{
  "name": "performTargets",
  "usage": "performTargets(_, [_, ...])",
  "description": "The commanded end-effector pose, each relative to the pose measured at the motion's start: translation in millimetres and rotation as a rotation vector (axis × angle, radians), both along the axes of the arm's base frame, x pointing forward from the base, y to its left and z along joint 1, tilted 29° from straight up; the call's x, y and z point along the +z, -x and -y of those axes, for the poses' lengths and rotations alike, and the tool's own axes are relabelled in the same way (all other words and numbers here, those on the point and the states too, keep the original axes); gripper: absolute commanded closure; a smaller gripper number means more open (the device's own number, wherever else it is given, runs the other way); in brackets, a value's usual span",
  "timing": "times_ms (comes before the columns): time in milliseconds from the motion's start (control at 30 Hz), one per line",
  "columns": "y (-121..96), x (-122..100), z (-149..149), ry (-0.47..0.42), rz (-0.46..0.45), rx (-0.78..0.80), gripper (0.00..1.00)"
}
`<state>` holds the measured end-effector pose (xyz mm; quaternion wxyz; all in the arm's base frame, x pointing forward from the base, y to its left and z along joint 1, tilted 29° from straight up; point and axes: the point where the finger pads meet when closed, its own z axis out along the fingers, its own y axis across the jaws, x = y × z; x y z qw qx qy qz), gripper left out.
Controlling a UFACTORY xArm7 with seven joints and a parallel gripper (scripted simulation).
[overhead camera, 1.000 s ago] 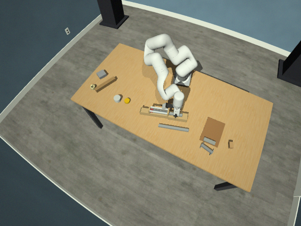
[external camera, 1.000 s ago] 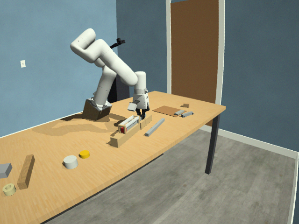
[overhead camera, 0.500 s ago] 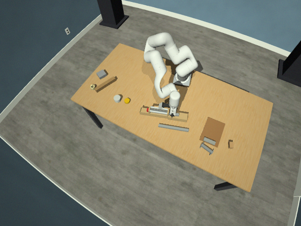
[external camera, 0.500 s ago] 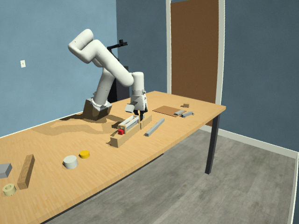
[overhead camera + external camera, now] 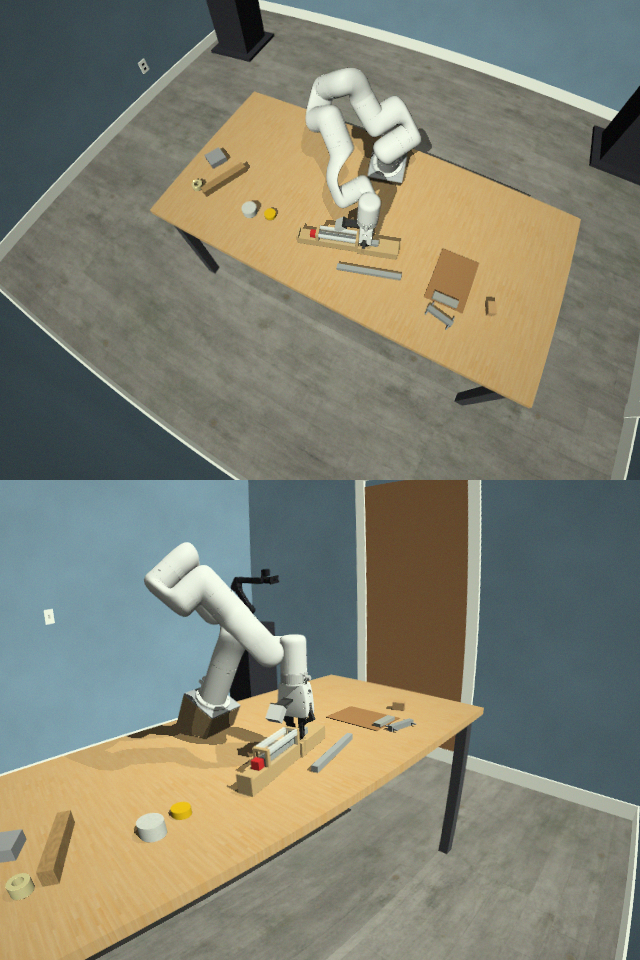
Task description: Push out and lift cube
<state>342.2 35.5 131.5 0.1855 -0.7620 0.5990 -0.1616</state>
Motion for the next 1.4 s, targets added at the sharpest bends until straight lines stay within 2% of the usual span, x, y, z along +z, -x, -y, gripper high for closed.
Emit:
performTargets(0, [-0.6,0.7,0.3,0.0,0.002,0.0,1.0])
performTargets(333, [-0.6,0.7,0.4,0.0,0.002,0.0,1.0])
performTargets(367, [-0.6,0.7,0.4,0.0,0.002,0.0,0.62])
performTargets(1367, [-0.6,0.7,0.4,0.0,0.002,0.0,0.62])
